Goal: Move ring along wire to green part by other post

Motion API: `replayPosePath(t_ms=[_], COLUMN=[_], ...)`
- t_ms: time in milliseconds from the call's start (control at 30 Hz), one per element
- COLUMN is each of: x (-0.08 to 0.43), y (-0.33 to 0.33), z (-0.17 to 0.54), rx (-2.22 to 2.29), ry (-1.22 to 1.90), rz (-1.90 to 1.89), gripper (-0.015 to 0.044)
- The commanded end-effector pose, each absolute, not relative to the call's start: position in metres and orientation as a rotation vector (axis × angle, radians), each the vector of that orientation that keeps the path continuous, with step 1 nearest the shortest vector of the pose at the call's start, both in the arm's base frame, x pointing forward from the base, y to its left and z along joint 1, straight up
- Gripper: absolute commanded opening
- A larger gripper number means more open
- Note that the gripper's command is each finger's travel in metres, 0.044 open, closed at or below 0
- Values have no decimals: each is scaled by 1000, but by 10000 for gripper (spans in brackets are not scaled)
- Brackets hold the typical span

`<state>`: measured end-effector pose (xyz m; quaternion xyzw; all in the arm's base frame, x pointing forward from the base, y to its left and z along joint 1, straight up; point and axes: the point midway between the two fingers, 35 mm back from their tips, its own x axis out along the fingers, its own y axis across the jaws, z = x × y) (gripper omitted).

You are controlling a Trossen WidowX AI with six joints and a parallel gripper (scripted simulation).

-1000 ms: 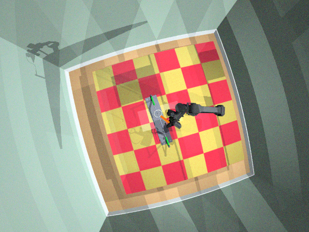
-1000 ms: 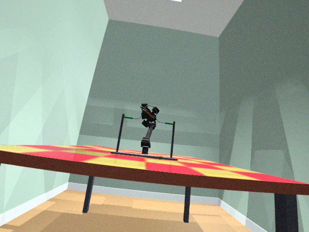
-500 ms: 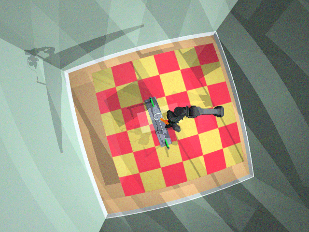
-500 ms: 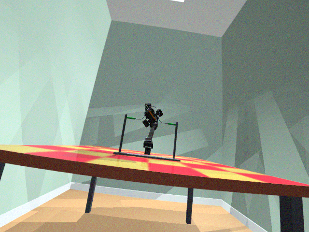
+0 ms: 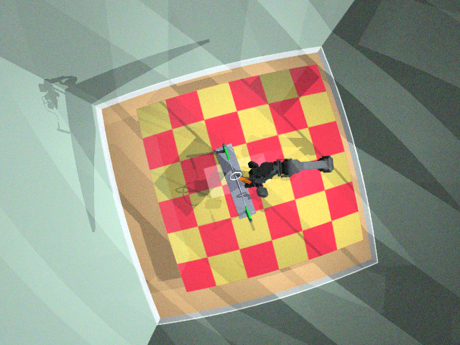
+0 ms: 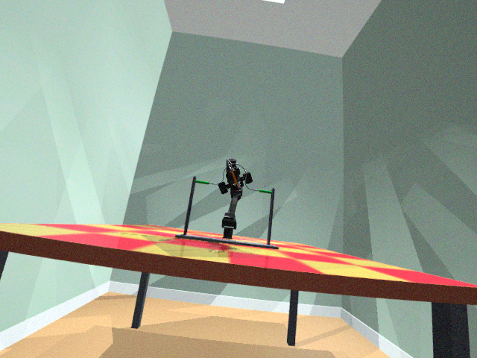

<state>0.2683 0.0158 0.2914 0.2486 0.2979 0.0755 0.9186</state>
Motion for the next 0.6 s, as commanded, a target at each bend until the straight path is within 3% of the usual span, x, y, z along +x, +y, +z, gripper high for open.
replayPosePath(t_ms=[0,567], x=[268,269], y=[13,-2], z=[289,284], rx=[435,150], ry=[613,596], rz=[129,28], gripper=[-150,-150])
